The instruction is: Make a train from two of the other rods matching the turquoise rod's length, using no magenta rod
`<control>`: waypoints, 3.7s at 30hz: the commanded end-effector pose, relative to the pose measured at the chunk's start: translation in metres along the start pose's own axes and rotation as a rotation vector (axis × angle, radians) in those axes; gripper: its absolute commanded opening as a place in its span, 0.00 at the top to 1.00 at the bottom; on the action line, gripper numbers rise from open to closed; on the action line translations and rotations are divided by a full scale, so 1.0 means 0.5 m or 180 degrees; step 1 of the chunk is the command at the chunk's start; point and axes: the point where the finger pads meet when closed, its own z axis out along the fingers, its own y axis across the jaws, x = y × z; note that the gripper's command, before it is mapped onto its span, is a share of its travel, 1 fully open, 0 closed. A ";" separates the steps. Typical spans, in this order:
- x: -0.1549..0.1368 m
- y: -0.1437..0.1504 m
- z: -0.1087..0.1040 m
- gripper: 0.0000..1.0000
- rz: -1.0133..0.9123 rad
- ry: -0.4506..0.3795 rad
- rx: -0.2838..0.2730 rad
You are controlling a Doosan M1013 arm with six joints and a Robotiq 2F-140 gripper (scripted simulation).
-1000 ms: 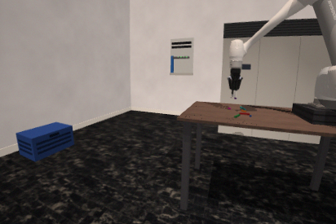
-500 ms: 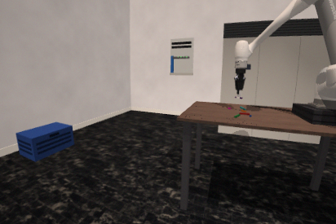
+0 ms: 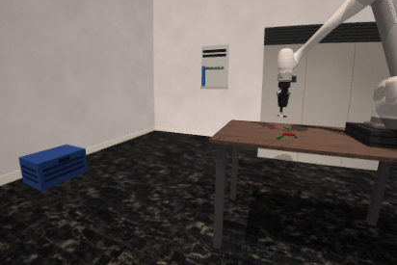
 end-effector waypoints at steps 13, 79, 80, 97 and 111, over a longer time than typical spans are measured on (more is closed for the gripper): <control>0.000 -0.001 0.093 0.97 0.0000 0.0000 -0.0001; -0.001 -0.001 0.178 0.97 0.0000 0.0000 -0.0001; -0.001 -0.001 0.180 0.97 0.0000 0.0000 -0.0001; -0.001 -0.001 0.192 0.97 0.0000 0.0000 -0.0001; -0.001 -0.001 0.192 0.97 0.0000 0.0000 -0.0001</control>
